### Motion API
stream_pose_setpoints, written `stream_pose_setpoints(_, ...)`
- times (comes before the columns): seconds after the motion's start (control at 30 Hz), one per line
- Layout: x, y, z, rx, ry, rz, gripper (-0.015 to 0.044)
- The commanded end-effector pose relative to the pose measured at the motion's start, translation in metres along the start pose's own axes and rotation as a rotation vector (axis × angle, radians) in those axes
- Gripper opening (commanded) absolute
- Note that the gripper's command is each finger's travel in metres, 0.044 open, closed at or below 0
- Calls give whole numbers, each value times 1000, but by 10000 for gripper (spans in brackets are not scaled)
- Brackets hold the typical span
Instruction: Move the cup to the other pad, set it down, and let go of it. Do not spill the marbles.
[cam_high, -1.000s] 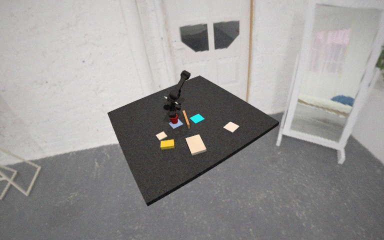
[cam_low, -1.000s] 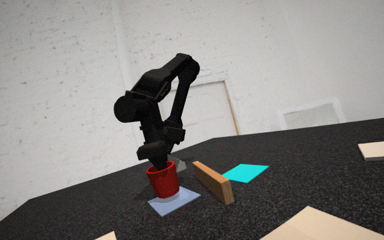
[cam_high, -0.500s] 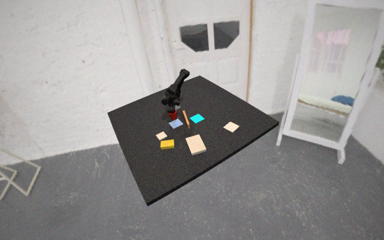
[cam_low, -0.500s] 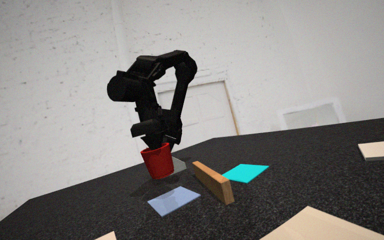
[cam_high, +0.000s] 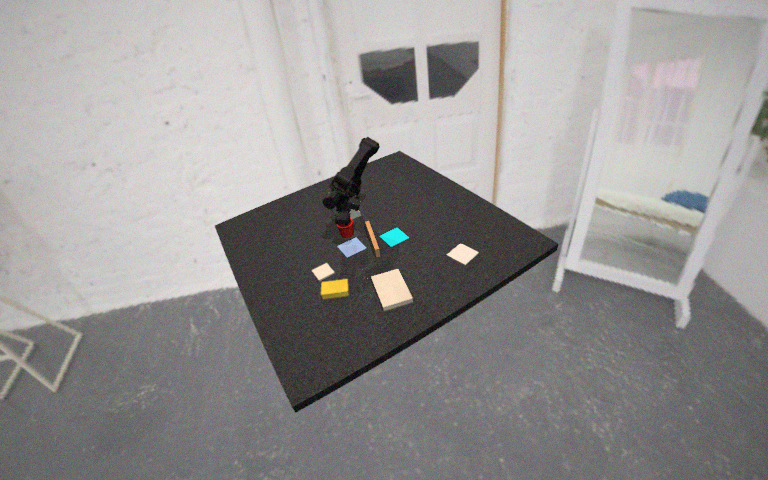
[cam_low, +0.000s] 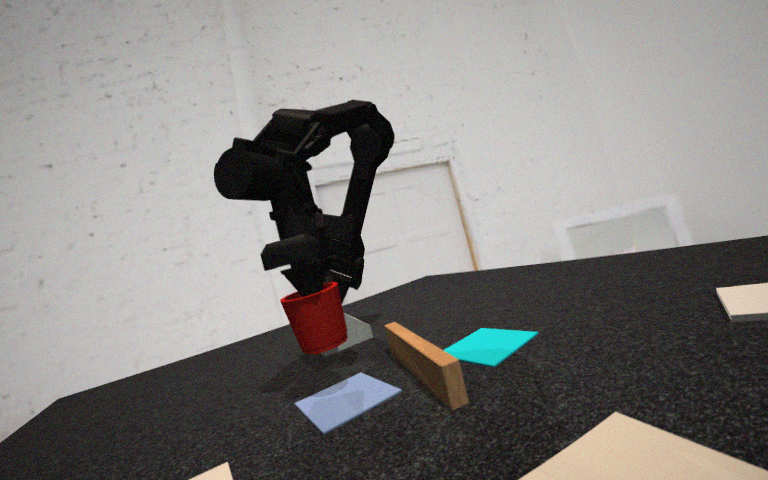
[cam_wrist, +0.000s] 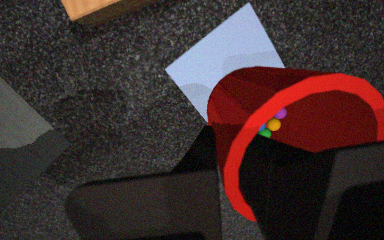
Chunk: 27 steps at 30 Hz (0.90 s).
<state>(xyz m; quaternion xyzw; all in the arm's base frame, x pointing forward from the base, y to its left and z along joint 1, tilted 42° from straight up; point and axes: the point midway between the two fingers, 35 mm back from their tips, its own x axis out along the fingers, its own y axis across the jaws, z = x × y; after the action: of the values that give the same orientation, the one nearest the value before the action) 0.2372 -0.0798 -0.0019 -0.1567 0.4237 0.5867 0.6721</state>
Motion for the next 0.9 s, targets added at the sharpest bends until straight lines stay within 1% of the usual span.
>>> stream_pose_setpoints(0.0, 0, 0, 0, 1, 0, 1, 0)
stream_pose_setpoints(0.4, 0, 1, 4, 0, 0, 0, 0)
stream_pose_setpoints(0.87, -1, 5, 39, -6, 2, -2, 0)
